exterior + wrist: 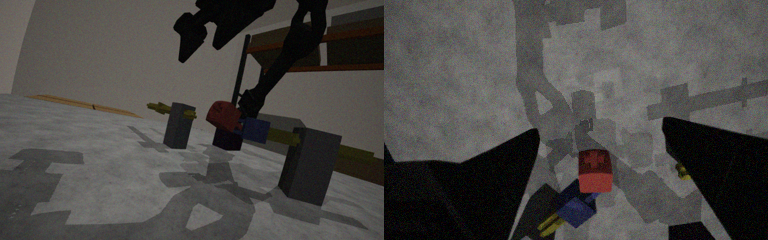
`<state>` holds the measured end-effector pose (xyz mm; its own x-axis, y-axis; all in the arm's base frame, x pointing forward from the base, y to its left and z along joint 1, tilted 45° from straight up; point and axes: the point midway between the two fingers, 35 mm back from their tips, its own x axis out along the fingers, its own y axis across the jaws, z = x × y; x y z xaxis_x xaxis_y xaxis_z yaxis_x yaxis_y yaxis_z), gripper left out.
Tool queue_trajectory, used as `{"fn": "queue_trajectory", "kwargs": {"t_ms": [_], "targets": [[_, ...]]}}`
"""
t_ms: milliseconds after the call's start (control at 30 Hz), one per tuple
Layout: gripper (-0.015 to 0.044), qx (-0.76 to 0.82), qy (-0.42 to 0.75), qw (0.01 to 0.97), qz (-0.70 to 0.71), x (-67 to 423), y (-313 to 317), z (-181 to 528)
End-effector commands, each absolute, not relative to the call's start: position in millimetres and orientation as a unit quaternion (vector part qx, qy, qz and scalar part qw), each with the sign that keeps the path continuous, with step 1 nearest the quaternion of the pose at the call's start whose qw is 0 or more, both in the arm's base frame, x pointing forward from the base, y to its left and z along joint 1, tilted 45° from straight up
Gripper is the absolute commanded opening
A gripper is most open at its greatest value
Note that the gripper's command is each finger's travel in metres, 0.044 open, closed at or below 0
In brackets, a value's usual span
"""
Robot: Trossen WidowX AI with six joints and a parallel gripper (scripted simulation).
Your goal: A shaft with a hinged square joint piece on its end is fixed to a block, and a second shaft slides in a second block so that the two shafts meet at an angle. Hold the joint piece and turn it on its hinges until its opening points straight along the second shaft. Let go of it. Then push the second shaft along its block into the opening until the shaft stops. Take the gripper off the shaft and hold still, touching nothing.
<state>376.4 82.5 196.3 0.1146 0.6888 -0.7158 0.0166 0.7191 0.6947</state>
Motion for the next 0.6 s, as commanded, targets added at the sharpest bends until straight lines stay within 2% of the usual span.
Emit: {"fn": "queue_trajectory", "kwargs": {"t_ms": [0, 567], "targets": [[0.044, 0.3, 0.612, 0.695, 0.23, 375.0, 84.7, 194.9], [0.044, 0.308, 0.608, 0.697, 0.223, 374.5, 121.7, 158.1]]}}
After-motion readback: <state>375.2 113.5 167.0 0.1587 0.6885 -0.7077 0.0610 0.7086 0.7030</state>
